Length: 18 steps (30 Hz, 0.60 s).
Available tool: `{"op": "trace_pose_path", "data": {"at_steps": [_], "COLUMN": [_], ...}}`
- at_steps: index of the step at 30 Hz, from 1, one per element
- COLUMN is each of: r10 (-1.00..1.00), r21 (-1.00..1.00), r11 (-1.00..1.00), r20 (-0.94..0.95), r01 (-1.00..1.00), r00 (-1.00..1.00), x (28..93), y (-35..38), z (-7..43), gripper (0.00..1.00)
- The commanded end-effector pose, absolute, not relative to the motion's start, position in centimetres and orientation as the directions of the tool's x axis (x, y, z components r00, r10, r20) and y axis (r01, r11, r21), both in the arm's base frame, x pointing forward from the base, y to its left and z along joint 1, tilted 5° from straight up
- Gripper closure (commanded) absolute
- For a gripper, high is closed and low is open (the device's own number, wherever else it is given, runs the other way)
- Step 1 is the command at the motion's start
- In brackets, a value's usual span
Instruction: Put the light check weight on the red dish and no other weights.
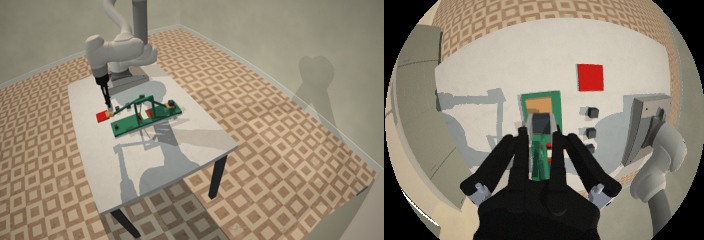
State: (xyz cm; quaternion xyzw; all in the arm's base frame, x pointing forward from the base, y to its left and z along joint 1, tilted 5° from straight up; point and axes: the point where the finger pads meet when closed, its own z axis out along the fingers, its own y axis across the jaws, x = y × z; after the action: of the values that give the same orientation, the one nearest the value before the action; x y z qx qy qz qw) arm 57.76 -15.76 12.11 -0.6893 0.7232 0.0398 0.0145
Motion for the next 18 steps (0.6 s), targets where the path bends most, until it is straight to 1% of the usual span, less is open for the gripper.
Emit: {"op": "trace_pose_path", "data": {"at_steps": [1, 7, 11, 15, 18], "r10": [-0.992, -0.992, -0.992, -0.992, -0.992], "r21": [0.042, 0.042, 0.042, 0.042, 0.042], "r11": [0.099, 0.099, 0.099, 0.099, 0.099], "r20": [-0.073, -0.073, -0.073, -0.073, -0.073], "r01": [-0.994, -0.994, -0.994, -0.994, -0.994], "r00": [-0.102, -0.102, -0.102, -0.102, -0.102], "x": [55.6, 47.7, 46.5, 42.9, 41.5], "y": [-15.8, -16.1, -16.1, -16.3, -16.3], "z": [12.2, 12.4, 12.5, 12.6, 12.6], "gripper": [0.76, 0.76, 0.76, 0.76, 0.76]}}
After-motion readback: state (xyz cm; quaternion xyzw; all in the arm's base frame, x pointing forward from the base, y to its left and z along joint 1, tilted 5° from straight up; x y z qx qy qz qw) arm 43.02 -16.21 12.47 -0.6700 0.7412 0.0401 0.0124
